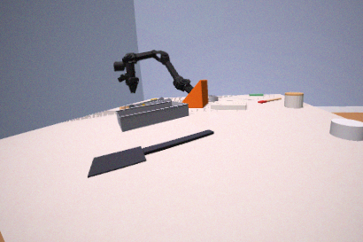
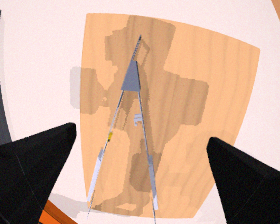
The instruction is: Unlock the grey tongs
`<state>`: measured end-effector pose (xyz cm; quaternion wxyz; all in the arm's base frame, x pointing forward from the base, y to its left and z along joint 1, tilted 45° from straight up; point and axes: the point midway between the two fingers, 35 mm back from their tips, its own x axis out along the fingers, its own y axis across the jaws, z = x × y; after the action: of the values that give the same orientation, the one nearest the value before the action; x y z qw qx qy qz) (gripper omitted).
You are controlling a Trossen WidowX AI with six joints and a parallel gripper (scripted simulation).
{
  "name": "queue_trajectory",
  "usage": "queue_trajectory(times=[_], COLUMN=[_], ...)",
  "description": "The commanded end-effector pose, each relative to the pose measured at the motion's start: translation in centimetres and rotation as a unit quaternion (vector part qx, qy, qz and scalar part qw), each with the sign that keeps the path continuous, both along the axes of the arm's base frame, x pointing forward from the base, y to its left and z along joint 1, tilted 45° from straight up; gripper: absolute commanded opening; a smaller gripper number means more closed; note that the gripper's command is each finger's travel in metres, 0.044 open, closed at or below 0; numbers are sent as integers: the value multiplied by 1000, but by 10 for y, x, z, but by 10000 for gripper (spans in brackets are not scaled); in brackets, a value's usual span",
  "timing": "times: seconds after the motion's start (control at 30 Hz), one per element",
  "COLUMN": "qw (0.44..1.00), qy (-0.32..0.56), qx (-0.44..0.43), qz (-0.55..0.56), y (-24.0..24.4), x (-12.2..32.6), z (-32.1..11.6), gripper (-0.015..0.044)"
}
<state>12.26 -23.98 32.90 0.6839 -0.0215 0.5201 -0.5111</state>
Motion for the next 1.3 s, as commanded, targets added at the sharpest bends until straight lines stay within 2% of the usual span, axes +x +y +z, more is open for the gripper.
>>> queue_trajectory(times=[0.0, 0.17, 0.3, 0.5, 1.27], qw=[1000, 1000, 1000, 998, 998], qy=[9, 13, 11, -16, -16], qx=[-1, -7, -9, -46, -46], qz=[5, 11, 13, 46, 46], y=[2, 7, 9, 38, 38], x=[28, 46, 47, 38, 38], z=[25, 43, 45, 65, 65], gripper=[440, 440, 440, 440, 440])
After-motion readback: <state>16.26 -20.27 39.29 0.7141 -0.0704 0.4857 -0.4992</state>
